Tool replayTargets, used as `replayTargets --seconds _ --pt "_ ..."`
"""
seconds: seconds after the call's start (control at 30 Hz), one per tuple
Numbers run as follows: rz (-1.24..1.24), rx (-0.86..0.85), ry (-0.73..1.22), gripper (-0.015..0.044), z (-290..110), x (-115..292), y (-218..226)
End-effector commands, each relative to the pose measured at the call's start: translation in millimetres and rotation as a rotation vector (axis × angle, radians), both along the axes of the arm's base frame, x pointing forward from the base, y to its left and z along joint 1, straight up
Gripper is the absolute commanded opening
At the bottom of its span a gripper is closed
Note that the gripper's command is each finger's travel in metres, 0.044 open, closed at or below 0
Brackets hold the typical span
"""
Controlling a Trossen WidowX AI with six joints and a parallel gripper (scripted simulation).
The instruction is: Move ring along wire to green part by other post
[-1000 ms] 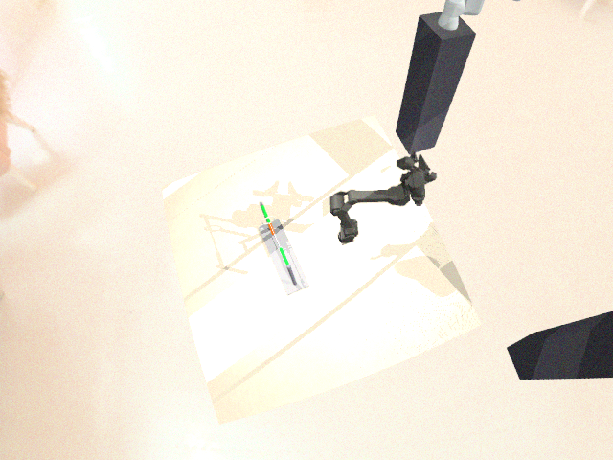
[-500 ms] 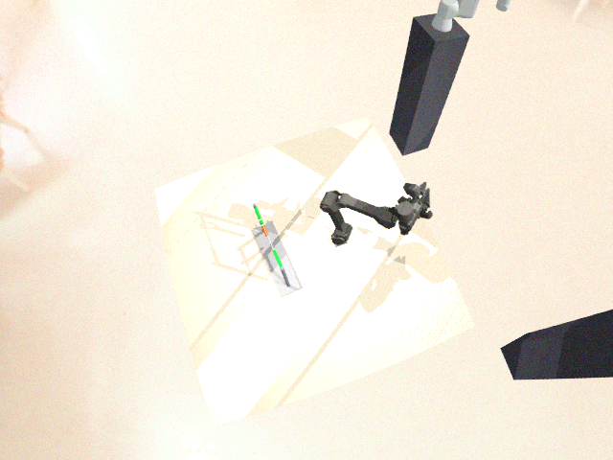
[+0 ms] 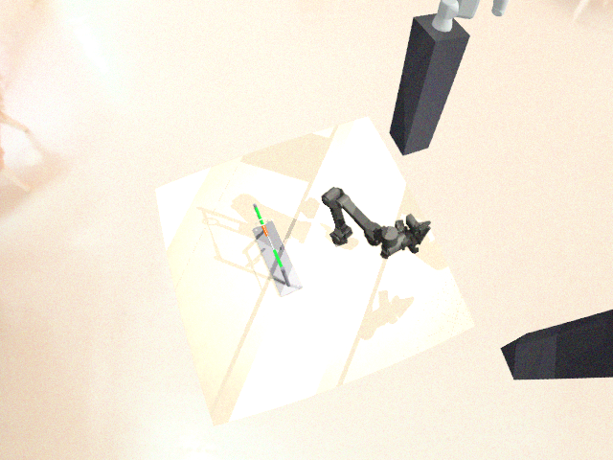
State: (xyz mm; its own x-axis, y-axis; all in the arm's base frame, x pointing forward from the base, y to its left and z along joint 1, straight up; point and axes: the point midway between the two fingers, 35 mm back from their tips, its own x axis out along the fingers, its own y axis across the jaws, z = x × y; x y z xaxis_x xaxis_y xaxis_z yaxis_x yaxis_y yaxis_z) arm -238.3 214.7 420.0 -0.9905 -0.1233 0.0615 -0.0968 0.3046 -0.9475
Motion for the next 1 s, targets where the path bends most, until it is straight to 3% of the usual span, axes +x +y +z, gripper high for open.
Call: replayTargets --seconds 0.0,0.5,0.97 --pt "-0.124 -0.079 -0.001 0.0160 -5 25 26" --pt "-0.590 -0.384 0.080 0.0160 -25 147 98" --pt "-0.989 -0.634 0.286 0.0160 -42 277 112"
